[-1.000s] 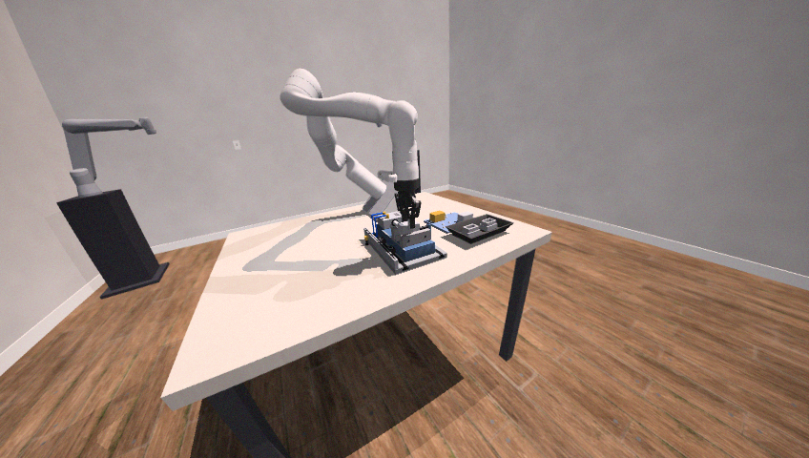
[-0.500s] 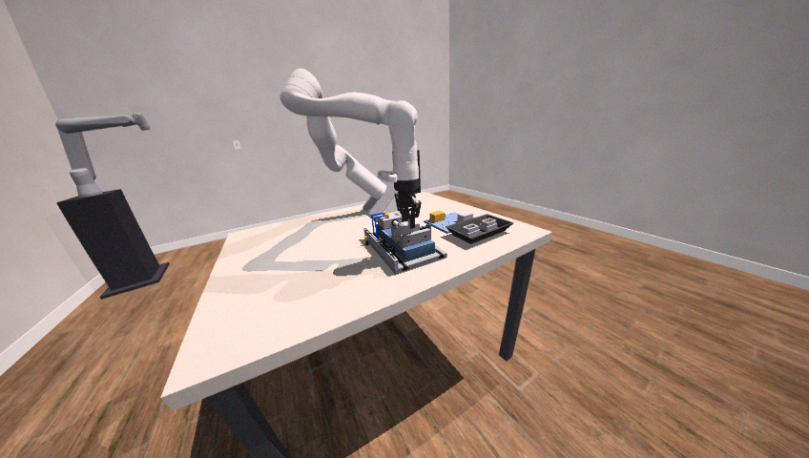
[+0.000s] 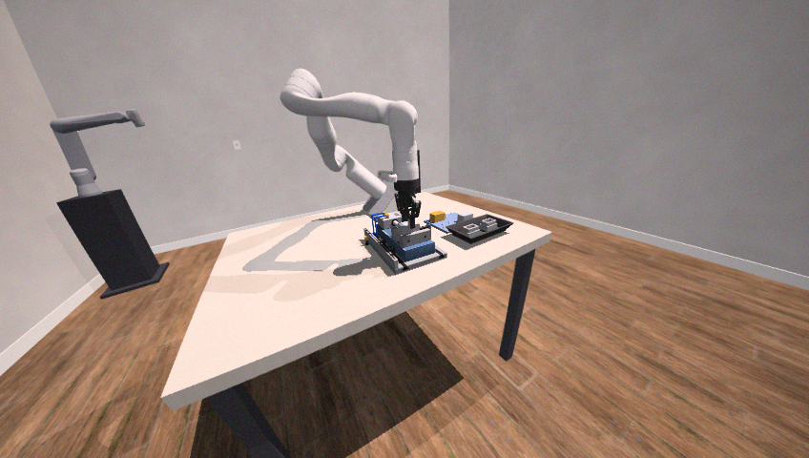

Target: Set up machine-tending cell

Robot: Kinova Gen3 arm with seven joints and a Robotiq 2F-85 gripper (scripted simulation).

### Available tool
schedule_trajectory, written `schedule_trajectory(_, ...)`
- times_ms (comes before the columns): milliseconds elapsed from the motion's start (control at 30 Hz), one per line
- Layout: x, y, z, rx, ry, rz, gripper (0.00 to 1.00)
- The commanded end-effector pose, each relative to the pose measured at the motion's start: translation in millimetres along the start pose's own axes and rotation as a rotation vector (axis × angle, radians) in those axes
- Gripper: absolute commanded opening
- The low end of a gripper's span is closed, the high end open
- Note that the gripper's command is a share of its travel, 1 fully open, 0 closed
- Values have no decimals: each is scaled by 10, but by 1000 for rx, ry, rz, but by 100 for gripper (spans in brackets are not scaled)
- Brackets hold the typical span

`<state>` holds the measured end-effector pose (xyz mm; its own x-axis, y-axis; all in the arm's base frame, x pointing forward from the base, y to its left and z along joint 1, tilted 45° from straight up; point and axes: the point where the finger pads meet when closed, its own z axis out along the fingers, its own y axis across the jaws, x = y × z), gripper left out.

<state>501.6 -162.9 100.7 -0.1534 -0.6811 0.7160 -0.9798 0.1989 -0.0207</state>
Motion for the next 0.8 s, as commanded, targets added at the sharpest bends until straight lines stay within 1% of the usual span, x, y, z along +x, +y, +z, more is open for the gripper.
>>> schedule_trajectory(0,2,-32,15,9,0,10,0)
schedule_trajectory(767,-32,-56,7,10,0,12,0)
